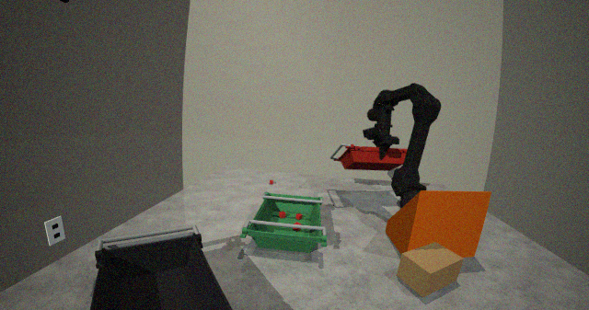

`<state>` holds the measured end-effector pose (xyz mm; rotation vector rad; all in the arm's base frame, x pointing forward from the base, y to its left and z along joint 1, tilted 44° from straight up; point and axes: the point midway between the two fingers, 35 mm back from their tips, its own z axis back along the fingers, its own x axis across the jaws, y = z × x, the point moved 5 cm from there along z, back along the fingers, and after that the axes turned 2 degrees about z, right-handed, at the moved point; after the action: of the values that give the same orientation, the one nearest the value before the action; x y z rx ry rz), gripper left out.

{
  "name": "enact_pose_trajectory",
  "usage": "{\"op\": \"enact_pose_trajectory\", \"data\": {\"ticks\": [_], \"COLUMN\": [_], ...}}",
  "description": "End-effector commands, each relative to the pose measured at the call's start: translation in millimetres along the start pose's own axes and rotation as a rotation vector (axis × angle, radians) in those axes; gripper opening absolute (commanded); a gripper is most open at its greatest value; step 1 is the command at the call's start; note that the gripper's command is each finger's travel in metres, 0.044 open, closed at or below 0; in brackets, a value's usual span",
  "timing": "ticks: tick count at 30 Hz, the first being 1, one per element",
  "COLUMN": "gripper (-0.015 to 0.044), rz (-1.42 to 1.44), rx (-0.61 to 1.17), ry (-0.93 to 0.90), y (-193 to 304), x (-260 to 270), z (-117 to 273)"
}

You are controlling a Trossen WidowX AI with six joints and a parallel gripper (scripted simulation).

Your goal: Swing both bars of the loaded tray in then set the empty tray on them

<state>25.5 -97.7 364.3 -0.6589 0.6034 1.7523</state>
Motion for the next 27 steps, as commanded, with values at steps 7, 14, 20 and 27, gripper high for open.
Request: {"op": "enact_pose_trajectory", "data": {"ticks": [7, 14, 20, 27], "gripper": [0.0, 0.0, 0.0, 0.0], "rz": [-0.007, 0.009, 0.039, 0.077], "rx": [0.005, -0.011, -0.036, -0.061], "ry": [0.026, 0.004, -0.033, -0.075], "y": [1, -3, -12, -24], "x": [-2, -6, -13, -20], "z": [6, 0, -9, -20]}}
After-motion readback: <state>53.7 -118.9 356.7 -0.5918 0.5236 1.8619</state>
